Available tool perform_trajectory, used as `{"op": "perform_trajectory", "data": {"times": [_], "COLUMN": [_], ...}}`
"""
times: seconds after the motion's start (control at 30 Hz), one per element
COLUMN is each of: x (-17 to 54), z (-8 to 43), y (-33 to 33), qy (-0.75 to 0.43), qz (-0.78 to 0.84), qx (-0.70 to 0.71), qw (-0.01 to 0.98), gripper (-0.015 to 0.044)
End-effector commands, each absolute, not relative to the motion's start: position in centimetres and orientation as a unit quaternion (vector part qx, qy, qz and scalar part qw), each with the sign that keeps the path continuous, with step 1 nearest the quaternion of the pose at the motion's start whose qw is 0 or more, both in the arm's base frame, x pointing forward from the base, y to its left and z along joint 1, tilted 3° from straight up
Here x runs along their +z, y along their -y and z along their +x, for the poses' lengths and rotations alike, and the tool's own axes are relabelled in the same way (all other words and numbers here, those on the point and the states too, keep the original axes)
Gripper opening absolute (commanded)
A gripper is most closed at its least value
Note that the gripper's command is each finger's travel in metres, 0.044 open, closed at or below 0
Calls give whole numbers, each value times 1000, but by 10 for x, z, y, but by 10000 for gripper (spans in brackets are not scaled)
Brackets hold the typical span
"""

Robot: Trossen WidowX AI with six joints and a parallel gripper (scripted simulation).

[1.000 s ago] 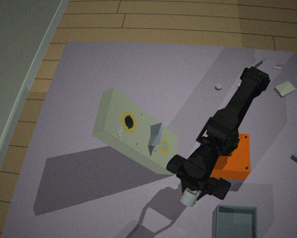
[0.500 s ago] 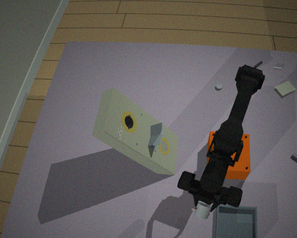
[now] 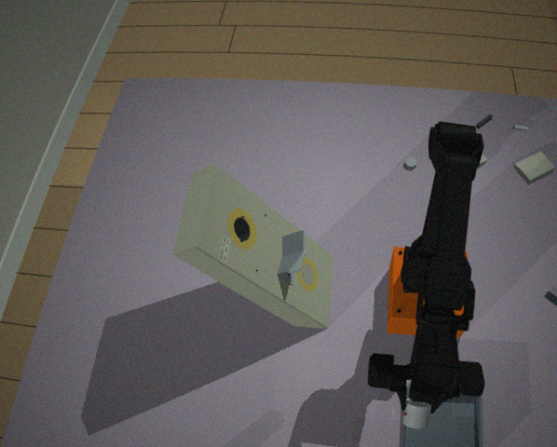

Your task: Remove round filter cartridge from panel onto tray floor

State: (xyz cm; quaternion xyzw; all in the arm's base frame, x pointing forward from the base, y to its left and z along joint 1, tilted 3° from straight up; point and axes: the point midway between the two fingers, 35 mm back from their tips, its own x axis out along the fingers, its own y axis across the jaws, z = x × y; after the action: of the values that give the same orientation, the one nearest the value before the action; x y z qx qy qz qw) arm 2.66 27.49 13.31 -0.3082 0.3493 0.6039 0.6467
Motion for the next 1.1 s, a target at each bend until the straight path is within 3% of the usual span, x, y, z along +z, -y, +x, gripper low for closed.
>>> {"op": "perform_trajectory", "data": {"times": [0.0, 0.43, 1.07], "x": [117, 78, 15], "z": [9, -47, -49], "y": [-276, -267, -273], "qy": [-340, -304, -303], "qz": [-323, -354, -354], "qx": [621, 679, 680], "qw": [628, 567, 566], "gripper": [0, 0, 0]}}
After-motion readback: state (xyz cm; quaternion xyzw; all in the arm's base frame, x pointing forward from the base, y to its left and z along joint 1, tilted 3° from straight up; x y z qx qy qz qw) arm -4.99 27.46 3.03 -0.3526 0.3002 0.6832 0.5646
